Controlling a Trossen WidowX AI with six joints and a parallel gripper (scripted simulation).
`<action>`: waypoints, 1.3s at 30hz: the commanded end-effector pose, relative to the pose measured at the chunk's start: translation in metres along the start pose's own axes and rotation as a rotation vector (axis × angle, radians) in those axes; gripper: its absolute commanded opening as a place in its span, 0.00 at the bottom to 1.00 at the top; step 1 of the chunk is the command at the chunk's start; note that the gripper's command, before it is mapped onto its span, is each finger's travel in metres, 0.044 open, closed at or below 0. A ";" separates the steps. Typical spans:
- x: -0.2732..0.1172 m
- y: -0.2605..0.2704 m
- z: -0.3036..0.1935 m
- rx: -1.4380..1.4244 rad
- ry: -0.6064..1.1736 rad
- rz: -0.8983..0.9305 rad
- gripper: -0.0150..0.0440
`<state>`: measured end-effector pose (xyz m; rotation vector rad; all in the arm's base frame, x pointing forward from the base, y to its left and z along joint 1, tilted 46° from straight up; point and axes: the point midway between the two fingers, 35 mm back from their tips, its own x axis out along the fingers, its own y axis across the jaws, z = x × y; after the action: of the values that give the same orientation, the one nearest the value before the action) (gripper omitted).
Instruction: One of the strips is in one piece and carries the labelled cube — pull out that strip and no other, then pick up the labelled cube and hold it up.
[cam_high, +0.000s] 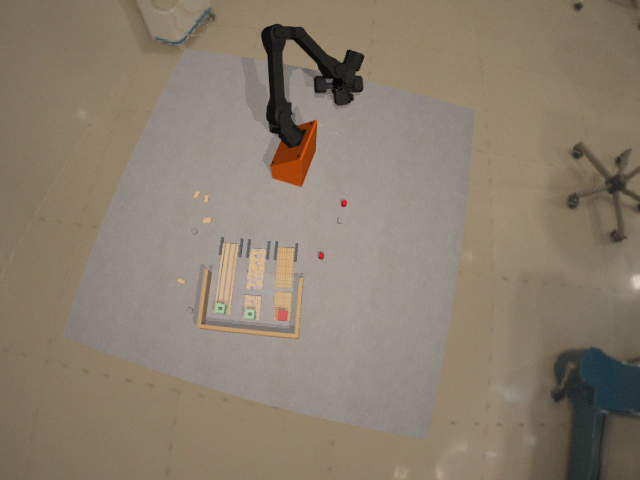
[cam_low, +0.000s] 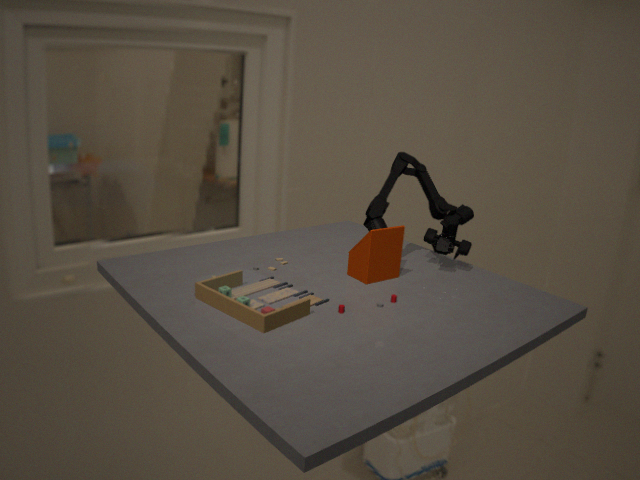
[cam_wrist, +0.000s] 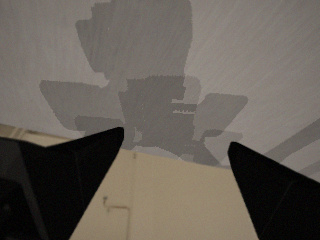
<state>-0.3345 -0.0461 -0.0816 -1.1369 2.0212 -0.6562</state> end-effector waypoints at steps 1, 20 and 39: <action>-0.001 0.000 -0.001 0.000 0.000 0.000 0.93; -0.077 0.029 -0.005 -0.122 0.030 0.212 0.93; -0.329 0.084 0.095 -0.564 -0.479 1.109 0.93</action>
<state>-0.2343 0.2377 -0.0880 -0.3447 2.1970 0.5386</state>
